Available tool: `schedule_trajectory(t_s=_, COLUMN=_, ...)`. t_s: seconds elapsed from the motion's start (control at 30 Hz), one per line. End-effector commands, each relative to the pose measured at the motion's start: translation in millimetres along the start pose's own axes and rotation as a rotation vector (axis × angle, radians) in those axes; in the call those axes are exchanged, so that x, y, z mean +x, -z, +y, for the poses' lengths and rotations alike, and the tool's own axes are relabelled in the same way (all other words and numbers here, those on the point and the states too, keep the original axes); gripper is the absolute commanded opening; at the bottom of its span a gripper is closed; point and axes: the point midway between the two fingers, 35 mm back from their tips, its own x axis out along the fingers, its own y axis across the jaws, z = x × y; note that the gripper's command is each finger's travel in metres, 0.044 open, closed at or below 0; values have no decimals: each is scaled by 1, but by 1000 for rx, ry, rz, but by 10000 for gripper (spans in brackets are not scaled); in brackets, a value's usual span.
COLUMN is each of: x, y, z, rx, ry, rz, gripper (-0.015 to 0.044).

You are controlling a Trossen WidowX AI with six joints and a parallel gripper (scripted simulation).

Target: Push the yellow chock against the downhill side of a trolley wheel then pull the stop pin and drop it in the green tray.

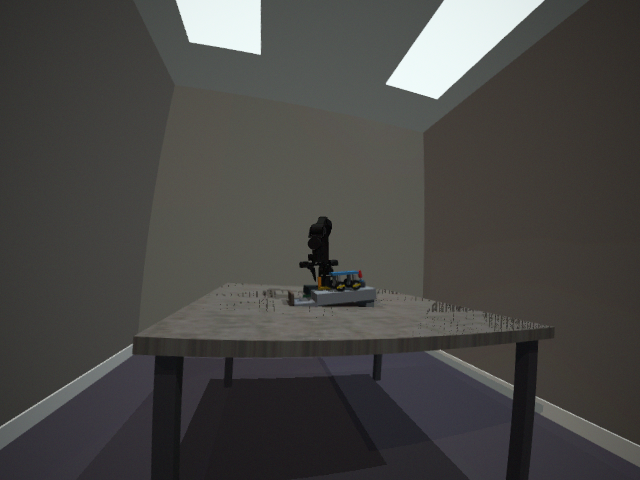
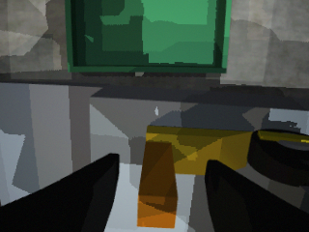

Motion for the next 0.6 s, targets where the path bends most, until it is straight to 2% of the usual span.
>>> schedule_trajectory(t_s=0.0, x=-15, y=1, z=0, rx=-5, ry=-2, rz=21, gripper=190)
schedule_trajectory(t_s=0.43, x=-49, y=3, z=1, rx=-5, ry=-2, rz=21, gripper=190)
schedule_trajectory(t_s=0.57, x=-42, y=0, z=1, rx=1, ry=-4, rz=11, gripper=295)
